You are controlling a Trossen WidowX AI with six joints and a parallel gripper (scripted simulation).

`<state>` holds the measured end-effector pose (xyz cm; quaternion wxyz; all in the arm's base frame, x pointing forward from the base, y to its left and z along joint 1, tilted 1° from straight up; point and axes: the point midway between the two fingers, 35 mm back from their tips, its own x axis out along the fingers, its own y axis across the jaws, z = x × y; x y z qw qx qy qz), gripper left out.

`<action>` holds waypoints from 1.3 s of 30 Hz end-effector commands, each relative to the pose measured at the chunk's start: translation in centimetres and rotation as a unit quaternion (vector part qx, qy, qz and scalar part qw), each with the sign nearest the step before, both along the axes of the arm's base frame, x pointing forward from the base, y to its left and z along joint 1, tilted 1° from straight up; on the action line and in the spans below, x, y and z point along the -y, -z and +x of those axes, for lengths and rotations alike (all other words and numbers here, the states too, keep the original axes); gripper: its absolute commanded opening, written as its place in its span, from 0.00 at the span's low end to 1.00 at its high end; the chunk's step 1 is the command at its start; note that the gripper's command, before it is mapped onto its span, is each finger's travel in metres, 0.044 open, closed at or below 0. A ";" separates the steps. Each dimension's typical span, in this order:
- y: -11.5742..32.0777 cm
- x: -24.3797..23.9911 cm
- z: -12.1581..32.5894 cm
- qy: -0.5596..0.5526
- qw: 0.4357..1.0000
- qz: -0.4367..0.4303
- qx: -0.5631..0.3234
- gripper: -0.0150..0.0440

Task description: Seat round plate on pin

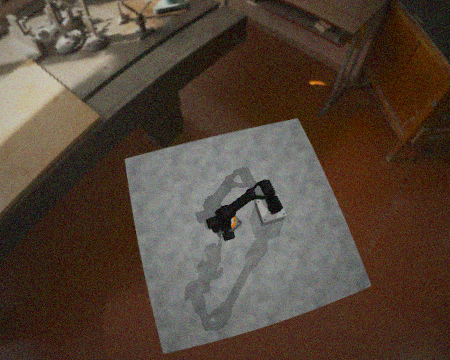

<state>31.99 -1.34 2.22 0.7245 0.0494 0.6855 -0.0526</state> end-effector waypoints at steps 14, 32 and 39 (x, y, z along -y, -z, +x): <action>0.1 1.0 0.8 -0.002 1.000 -0.001 -0.004 0.25; -3.9 0.8 0.2 0.000 1.000 0.000 -0.006 0.25; -3.9 0.8 0.2 0.000 1.000 0.000 -0.006 0.25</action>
